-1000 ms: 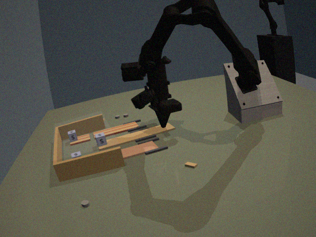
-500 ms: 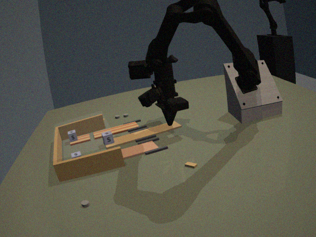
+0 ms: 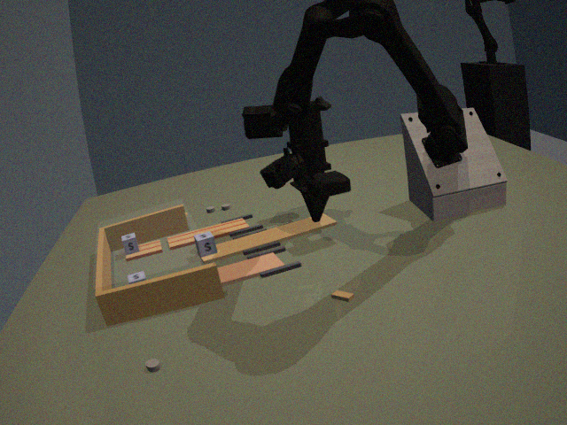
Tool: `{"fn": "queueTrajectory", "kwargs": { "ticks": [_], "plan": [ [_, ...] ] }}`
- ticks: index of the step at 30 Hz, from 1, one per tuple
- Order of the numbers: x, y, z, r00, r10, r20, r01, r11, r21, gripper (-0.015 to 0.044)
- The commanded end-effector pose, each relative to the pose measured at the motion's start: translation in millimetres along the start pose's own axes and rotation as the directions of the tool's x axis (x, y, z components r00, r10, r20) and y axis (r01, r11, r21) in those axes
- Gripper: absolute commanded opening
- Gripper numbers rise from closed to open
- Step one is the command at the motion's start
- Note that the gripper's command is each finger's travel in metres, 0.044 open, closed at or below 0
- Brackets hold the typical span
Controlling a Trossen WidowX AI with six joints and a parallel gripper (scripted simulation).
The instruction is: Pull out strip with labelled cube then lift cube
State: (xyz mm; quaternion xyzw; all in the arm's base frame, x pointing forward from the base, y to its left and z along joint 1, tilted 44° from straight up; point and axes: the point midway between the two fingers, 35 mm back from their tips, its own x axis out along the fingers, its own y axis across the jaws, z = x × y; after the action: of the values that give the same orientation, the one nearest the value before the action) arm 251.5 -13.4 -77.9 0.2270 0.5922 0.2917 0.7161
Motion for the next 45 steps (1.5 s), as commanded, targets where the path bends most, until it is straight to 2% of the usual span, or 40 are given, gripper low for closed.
{"fn": "queueTrajectory", "kwargs": {
  "ticks": [1, 16, 45],
  "plan": [
    [5, 3, -14, 1.0, 0.004, -0.029, -0.004, 1.0, 0.005, 0.0],
    [4, 3, -36, 1.0, 0.004, -0.03, -0.004, 1.0, 0.006, 0.0],
    [4, 4, -37, 1.0, 0.004, -0.03, -0.004, 1.0, 0.006, 0.0]
  ]
}}
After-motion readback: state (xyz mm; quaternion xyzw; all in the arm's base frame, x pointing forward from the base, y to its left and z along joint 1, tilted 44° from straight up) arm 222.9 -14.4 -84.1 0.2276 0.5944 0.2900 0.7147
